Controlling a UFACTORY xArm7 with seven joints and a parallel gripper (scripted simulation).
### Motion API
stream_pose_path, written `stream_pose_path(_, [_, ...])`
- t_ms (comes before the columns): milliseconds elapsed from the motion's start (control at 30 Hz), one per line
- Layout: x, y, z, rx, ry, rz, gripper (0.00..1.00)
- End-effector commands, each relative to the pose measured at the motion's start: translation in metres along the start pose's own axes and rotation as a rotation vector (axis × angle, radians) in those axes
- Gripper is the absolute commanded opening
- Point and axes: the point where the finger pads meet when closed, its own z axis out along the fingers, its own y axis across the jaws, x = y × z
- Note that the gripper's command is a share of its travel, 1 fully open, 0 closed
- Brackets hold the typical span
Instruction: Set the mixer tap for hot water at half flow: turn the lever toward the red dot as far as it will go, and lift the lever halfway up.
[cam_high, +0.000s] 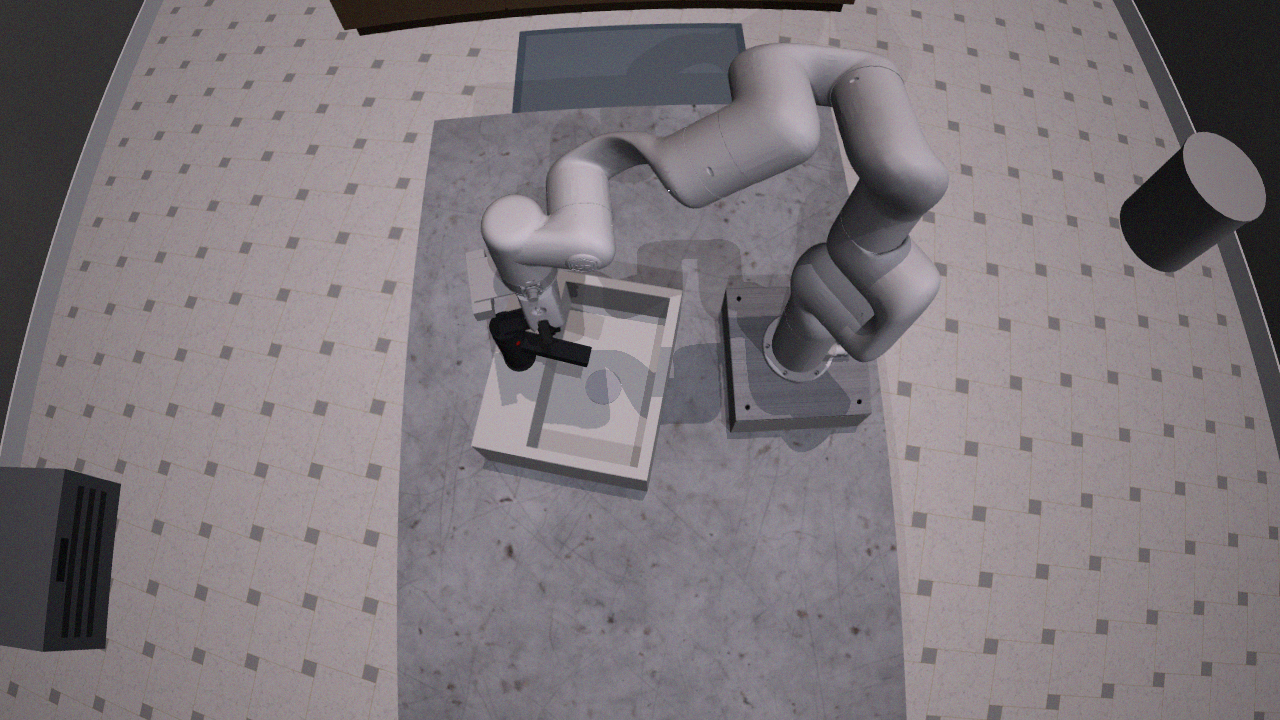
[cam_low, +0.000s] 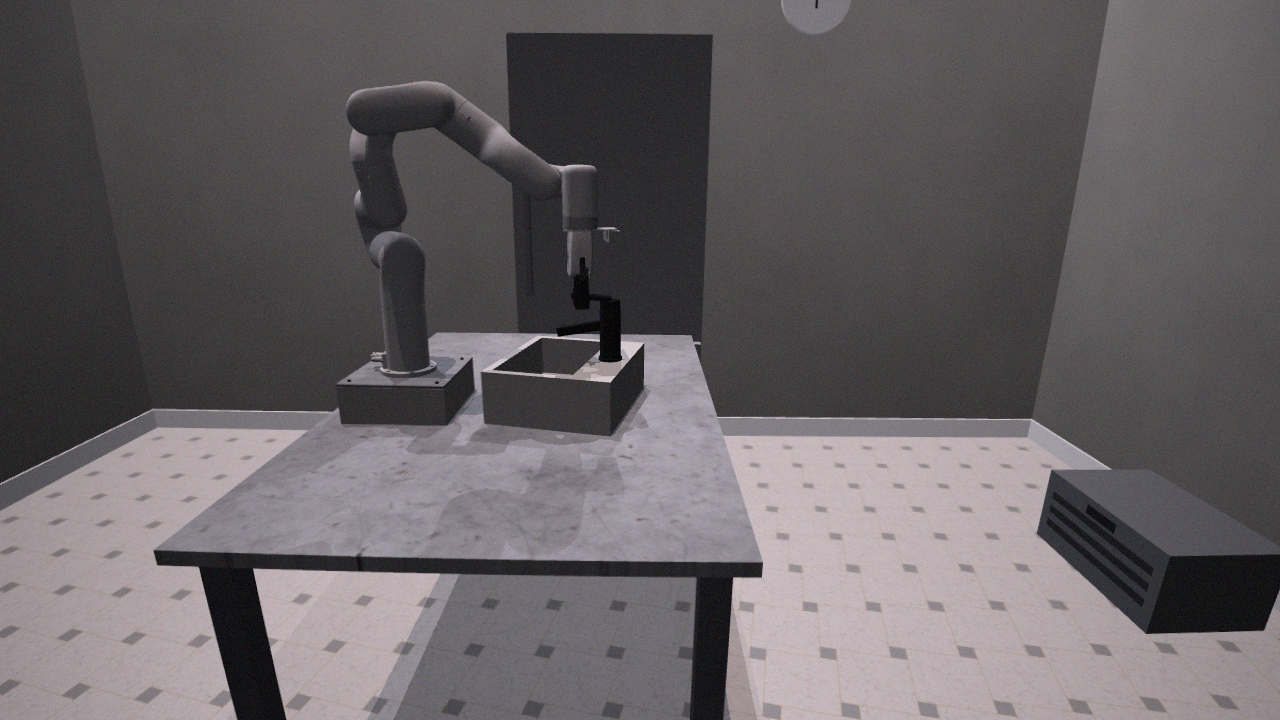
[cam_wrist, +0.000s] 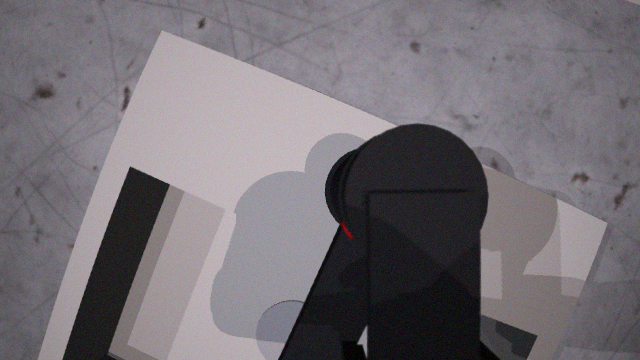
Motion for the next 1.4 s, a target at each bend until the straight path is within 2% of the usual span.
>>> stream_pose_path(0, [0.001, -0.003, -0.001, 0.000, 0.004, 0.044, 0.00])
stream_pose_path(267, [0.002, -0.011, -0.001, 0.000, 0.004, 0.167, 0.00])
stream_pose_path(600, [0.009, -0.031, -0.002, 0.001, 0.004, 0.494, 0.00])
stream_pose_path(667, [0.009, -0.031, -0.002, 0.001, 0.004, 0.494, 0.00])
stream_pose_path(1133, [0.031, -0.055, -0.002, 0.002, 0.004, 0.991, 0.00])
stream_pose_path(1367, [0.038, -0.058, -0.002, 0.002, 0.004, 1.110, 0.00])
